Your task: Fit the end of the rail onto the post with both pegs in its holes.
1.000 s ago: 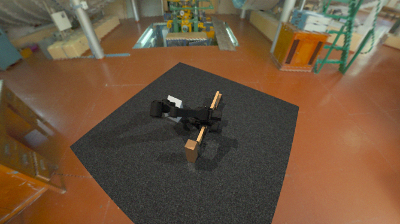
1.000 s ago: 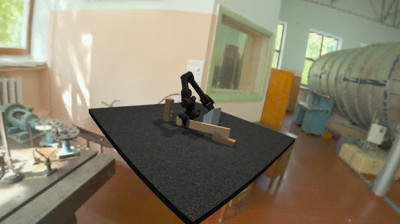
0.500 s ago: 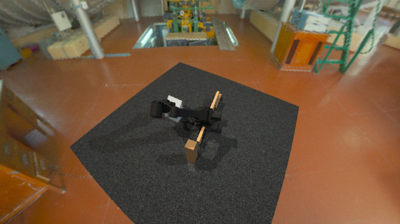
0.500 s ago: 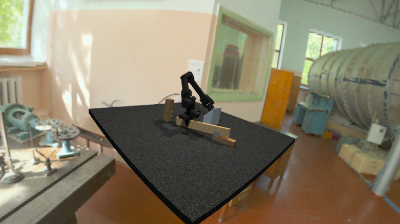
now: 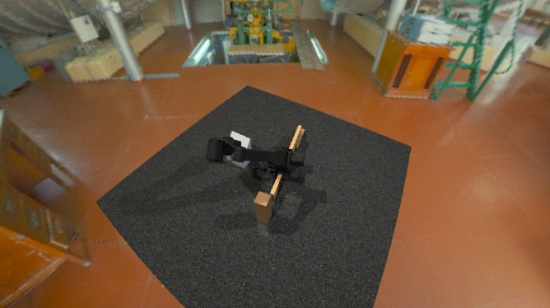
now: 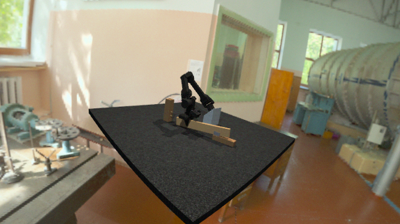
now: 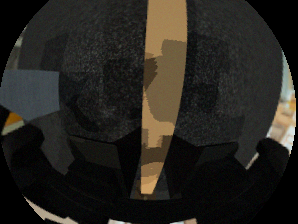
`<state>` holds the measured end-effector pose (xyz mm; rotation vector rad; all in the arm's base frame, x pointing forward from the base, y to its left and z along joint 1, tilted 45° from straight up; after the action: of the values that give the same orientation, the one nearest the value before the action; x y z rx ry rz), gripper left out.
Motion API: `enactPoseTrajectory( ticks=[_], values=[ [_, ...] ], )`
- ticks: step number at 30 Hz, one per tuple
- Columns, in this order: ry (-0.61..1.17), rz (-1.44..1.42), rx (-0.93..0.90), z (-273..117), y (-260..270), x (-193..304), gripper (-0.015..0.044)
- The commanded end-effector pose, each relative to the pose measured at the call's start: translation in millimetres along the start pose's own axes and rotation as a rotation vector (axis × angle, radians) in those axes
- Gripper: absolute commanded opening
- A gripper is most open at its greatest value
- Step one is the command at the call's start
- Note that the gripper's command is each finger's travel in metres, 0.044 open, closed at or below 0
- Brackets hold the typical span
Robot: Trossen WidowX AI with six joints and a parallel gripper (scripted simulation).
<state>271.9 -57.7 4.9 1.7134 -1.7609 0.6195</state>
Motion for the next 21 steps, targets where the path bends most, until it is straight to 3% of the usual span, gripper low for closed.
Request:
enactPoseTrajectory(
  ticks=[1, 21],
  values=[
    [0.004, -0.001, 0.001, -1.2, 0.0, -0.3, 0.0000],
    [0.003, -0.001, 0.001, -11.3, -1.8, -0.4, 0.0000]
  ],
)
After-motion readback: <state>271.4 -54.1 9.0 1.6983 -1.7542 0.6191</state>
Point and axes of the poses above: the point midway between the two fingers, 35 mm back from their tips, its own z axis out along the fingers, its own y axis across the jaws, x = y × z, the point moved 4 cm from there along -z, back along the fingers, and after that the axes turned 1 degree about z, right-handed, at the moved point
